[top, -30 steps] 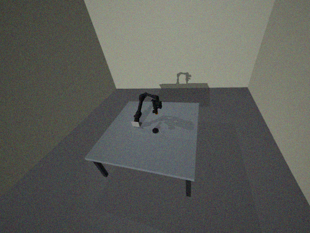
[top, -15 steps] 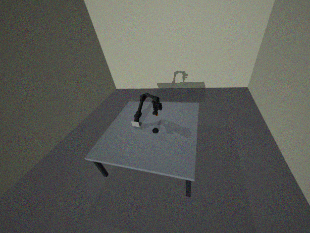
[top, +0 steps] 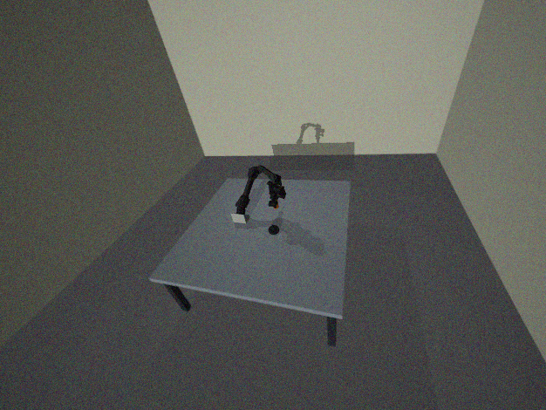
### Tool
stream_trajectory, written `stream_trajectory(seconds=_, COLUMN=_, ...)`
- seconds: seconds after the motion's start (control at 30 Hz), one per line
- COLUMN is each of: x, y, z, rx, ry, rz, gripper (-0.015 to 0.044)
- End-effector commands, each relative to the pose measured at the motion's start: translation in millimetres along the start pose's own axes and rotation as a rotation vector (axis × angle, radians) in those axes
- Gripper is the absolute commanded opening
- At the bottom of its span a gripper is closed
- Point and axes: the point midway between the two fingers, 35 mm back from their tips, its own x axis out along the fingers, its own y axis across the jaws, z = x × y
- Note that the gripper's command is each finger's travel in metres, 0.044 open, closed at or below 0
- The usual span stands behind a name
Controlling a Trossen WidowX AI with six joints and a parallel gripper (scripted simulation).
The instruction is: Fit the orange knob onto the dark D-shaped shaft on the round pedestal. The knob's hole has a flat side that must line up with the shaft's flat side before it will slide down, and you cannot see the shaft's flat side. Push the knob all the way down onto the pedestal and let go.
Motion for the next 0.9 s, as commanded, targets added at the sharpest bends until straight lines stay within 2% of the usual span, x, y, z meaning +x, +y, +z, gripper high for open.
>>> stream_trajectory(seconds=0.0, x=1.5, y=-11.2, z=1.3, rx=-0.006, ry=-0.001, rz=-0.006, gripper=0.0)
stream_trajectory(seconds=0.87, x=22.8, y=-92.5, z=-0.7, rx=-0.021, ry=-0.003, rz=-0.007, gripper=0.0)
